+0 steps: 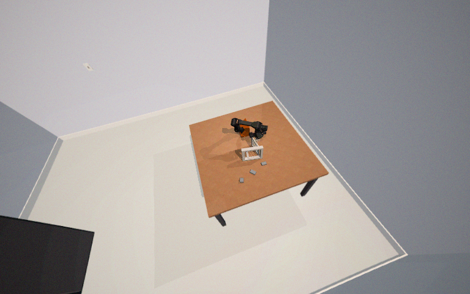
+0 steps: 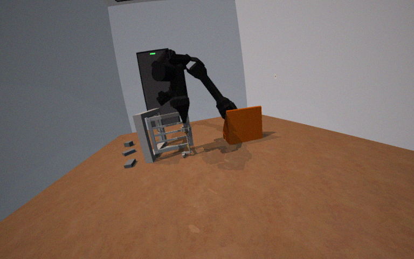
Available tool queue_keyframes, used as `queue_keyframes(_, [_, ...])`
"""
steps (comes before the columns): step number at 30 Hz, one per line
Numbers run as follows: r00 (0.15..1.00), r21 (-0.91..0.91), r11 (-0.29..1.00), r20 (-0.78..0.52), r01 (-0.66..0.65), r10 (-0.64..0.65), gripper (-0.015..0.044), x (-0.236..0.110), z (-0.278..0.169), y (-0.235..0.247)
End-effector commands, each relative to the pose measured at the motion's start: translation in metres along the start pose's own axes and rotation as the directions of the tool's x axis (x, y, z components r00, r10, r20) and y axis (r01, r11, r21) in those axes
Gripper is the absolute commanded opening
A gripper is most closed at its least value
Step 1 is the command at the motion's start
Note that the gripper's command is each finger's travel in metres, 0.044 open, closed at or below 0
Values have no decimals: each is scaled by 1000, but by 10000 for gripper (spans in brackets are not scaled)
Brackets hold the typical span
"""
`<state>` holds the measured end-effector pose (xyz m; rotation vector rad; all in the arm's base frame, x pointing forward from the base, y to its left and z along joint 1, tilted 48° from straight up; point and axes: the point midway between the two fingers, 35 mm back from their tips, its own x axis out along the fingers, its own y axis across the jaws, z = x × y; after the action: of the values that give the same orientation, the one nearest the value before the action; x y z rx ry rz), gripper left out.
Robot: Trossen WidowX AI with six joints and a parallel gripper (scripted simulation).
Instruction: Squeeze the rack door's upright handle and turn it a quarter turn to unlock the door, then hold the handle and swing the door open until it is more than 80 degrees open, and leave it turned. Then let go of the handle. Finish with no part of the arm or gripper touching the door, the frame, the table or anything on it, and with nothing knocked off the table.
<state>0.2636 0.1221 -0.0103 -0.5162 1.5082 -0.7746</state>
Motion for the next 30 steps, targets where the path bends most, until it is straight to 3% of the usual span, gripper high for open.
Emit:
queue_keyframes(1, [1000, 81, 997, -2, -4, 4, 14, 0, 3, 12])
queue_keyframes(15, [1000, 293, 956, -2, -6, 7, 14, -1, 13, 43])
queue_keyframes(29, [1000, 301, 954, -2, -6, 7, 14, -1, 14, 44])
queue_keyframes(30, [1000, 301, 954, -2, -6, 7, 40, -1, 14, 44])
